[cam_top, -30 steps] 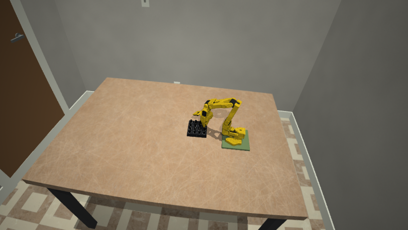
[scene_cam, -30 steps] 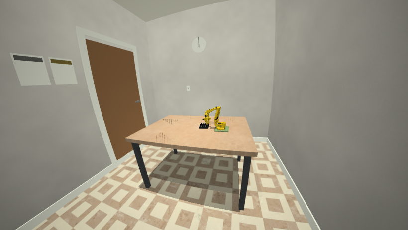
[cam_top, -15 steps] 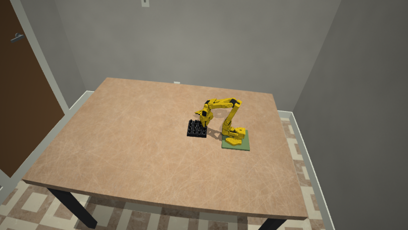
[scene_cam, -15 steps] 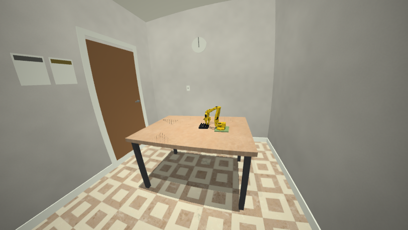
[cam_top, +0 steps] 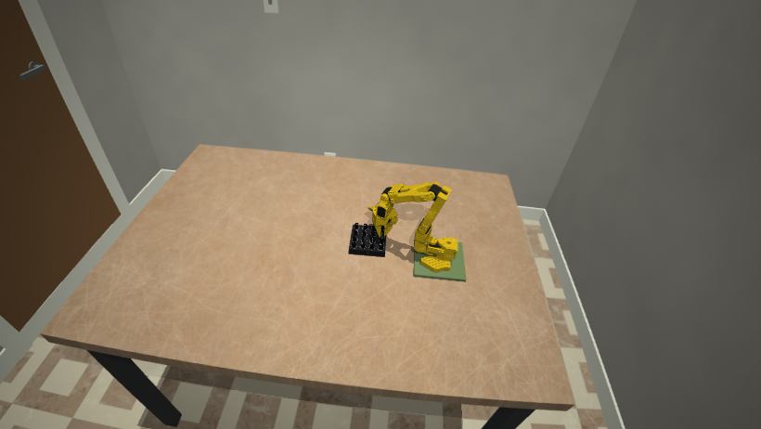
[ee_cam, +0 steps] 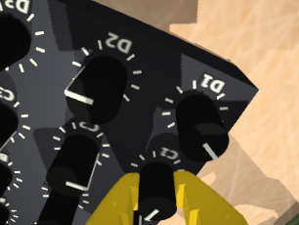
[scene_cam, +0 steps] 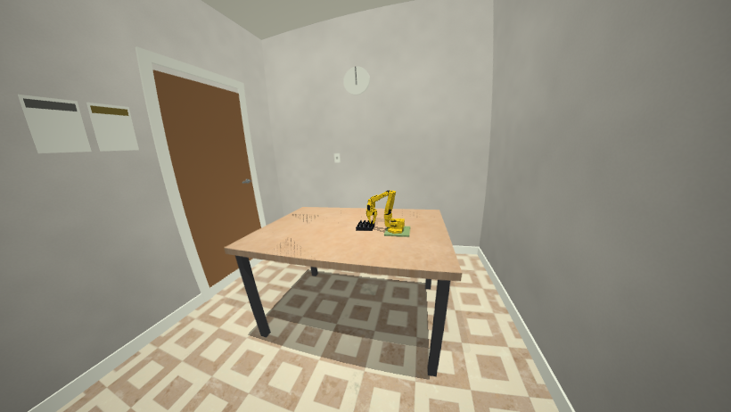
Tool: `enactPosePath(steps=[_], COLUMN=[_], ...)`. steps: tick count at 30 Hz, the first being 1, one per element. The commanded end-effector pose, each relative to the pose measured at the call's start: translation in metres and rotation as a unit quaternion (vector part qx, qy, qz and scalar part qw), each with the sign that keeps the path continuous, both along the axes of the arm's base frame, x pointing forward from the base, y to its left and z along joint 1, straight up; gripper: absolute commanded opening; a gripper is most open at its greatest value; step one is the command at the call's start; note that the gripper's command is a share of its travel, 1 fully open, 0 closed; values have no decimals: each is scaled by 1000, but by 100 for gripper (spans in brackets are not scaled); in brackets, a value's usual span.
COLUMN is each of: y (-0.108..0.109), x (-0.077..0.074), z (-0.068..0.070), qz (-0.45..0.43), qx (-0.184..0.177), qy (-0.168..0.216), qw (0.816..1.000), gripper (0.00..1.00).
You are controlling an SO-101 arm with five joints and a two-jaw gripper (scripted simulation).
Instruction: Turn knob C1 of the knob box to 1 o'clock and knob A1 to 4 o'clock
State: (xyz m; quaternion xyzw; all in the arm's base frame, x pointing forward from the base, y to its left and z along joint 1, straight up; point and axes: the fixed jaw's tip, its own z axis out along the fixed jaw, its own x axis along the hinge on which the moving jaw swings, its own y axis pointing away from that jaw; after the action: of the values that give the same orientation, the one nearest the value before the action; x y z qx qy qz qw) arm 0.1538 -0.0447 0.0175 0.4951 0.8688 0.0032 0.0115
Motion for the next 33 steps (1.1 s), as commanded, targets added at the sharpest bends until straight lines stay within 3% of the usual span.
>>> enactPosePath(steps=[1,16,33], y=[-1,-2,-2], x=[-5,-5,-5], z=[-3,-3,-3], qz=[-25,-155,-173], qx=[3,5,5], qy=[11,11,11], qw=[1000,988,985], gripper=[1,1,1])
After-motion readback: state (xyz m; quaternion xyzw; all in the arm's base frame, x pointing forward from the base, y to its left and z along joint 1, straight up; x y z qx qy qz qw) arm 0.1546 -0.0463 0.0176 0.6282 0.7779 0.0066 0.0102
